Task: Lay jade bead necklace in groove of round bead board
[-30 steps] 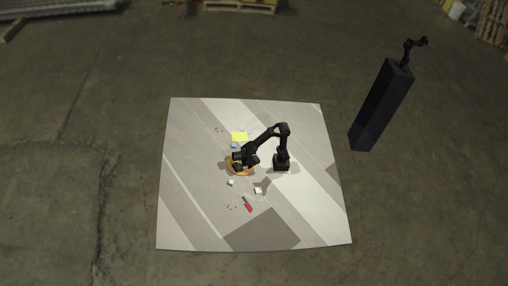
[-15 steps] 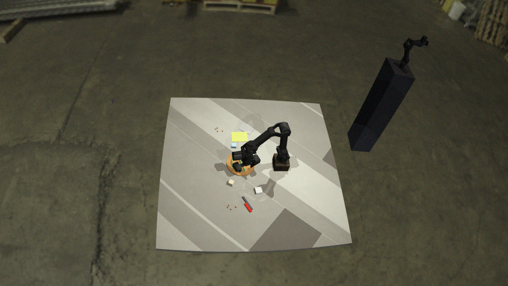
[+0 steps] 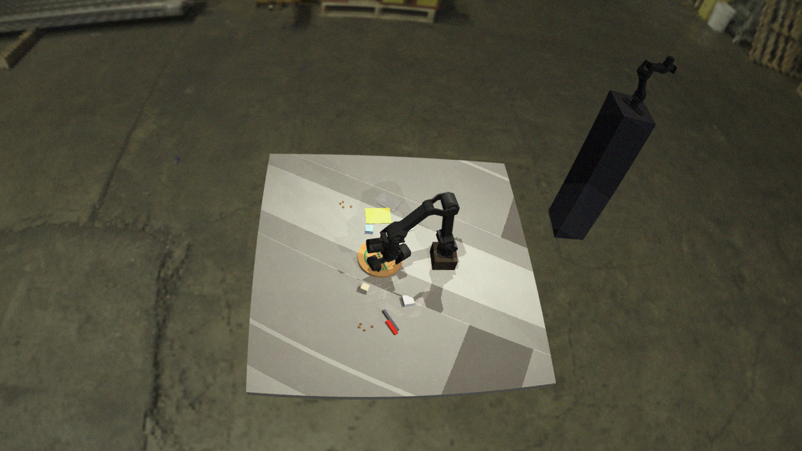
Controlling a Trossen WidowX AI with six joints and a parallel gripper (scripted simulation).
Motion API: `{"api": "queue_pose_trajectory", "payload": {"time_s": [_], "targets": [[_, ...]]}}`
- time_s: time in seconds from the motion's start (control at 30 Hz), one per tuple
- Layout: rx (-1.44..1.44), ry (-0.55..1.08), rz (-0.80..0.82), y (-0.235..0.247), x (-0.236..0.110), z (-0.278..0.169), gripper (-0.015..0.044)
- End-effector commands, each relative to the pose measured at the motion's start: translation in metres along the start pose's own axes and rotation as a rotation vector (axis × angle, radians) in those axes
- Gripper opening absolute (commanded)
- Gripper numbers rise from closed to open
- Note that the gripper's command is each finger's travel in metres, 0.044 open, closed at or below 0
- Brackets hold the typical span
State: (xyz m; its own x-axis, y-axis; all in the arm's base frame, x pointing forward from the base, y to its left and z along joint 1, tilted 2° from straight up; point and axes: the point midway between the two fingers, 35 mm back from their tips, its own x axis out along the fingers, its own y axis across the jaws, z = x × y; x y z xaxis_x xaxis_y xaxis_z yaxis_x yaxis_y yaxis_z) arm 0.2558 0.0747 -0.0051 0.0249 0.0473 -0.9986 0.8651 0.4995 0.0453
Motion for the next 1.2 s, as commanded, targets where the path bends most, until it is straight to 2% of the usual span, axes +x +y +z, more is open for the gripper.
{"api": "queue_pose_trajectory", "payload": {"time_s": [0.0, 0.33, 0.53, 0.77, 0.87, 1.17], "targets": [[0.017, -0.001, -0.001, 0.000, -0.002, 0.005, 0.0387], [0.234, -0.008, -0.001, -0.004, -0.022, 0.077, 0.0125], [0.352, -0.012, 0.000, -0.015, -0.033, 0.116, 0.0120], [0.355, -0.012, -0.001, -0.016, -0.017, 0.118, 0.0120], [0.354, -0.018, 0.011, -0.012, -0.025, 0.118, 0.0120], [0.355, -0.016, 0.007, -0.013, -0.014, 0.118, 0.0120]]}}
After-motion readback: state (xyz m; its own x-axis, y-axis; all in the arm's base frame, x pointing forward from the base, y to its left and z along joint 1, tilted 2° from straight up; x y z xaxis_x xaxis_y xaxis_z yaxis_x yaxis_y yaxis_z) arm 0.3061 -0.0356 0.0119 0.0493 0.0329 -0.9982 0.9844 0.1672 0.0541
